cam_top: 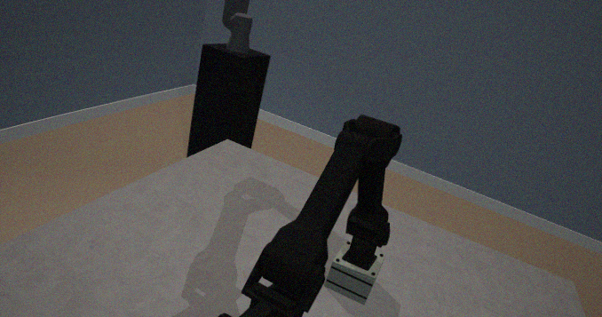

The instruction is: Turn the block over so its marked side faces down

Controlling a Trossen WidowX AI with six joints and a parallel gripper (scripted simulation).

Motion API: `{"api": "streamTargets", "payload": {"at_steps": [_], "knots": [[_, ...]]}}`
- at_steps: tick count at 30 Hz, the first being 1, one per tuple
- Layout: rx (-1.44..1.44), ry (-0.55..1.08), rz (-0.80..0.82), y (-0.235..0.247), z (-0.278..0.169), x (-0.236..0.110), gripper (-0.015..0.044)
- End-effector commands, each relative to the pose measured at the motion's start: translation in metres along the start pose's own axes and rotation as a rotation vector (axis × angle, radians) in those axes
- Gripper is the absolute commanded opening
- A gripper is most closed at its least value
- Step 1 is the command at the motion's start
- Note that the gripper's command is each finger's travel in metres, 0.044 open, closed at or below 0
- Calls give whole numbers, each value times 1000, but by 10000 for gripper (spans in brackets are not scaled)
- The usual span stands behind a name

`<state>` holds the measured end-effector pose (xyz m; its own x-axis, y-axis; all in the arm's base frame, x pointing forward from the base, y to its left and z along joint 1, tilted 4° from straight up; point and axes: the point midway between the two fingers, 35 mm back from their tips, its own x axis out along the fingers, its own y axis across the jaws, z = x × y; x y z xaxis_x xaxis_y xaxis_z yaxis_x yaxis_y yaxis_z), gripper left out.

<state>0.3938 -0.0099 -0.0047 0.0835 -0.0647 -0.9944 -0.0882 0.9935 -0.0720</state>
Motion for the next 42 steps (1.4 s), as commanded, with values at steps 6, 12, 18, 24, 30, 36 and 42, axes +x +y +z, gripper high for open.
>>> {"api": "streamTargets", "payload": {"at_steps": [6,12,18,24,30,36,42], "knots": [[-1,-134,7,0,1,6,0],[-1,-225,8,0,0,8,0],[-1,-315,8,0,-1,8,0],[-3,-405,6,0,-4,7,0],[-6,-495,3,0,-9,3,0],[-7,-519,2,0,-10,3,0],[2,-590,11,0,-3,14,0]]}}
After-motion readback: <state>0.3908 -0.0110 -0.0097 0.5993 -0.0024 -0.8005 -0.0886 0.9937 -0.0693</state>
